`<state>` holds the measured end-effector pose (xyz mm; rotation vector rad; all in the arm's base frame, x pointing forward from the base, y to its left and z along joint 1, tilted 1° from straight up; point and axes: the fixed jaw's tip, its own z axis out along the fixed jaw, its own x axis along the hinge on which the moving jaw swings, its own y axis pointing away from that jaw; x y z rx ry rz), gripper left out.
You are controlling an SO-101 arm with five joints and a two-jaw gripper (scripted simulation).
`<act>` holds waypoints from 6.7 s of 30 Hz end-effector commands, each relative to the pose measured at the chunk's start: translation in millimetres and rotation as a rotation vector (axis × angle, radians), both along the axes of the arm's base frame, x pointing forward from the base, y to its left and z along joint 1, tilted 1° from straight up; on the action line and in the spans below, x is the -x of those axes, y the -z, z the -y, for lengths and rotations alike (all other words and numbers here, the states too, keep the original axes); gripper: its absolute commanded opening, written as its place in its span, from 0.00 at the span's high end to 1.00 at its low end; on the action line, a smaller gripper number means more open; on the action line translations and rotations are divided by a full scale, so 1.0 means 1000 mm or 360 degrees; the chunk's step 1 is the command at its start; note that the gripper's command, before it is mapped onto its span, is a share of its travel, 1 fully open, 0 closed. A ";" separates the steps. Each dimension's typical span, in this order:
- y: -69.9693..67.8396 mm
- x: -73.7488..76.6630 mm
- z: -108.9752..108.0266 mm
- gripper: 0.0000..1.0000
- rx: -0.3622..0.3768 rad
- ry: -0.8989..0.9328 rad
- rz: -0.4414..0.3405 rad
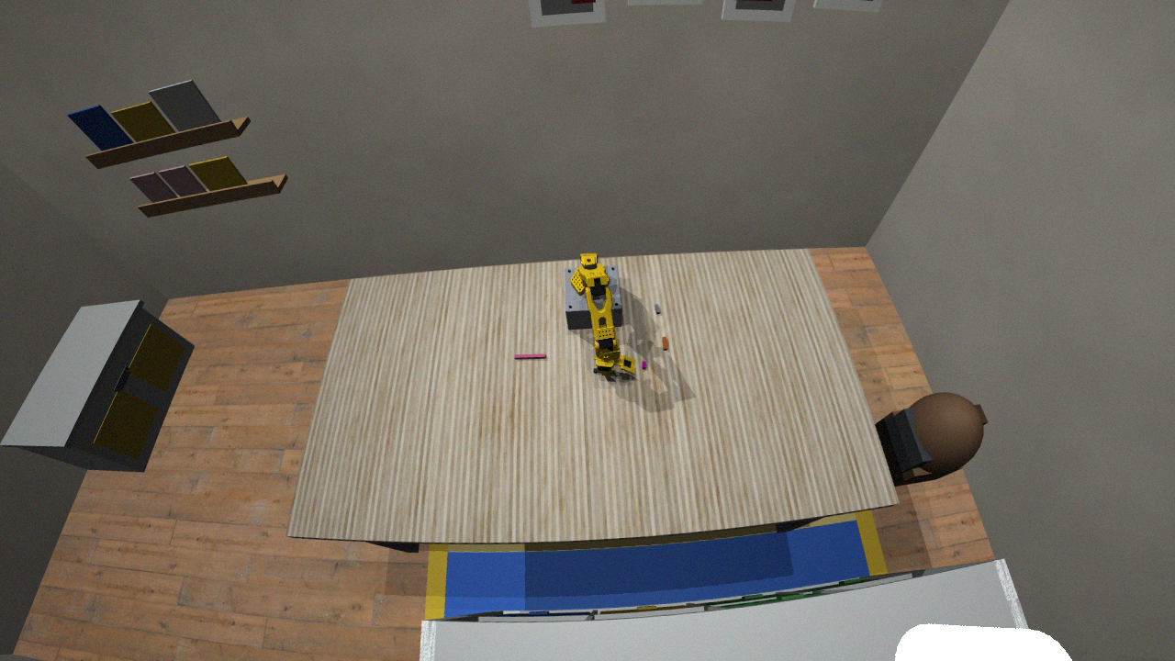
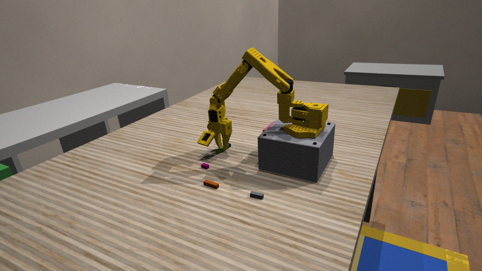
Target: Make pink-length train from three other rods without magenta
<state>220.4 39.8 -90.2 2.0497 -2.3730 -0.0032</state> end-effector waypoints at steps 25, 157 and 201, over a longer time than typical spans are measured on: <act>-0.003 -0.004 0.001 0.90 -0.0006 0.0003 0.0025; -0.056 0.004 0.001 0.83 -0.0006 0.0003 0.0025; -0.055 0.078 -0.112 0.82 -0.0016 -0.1463 0.0028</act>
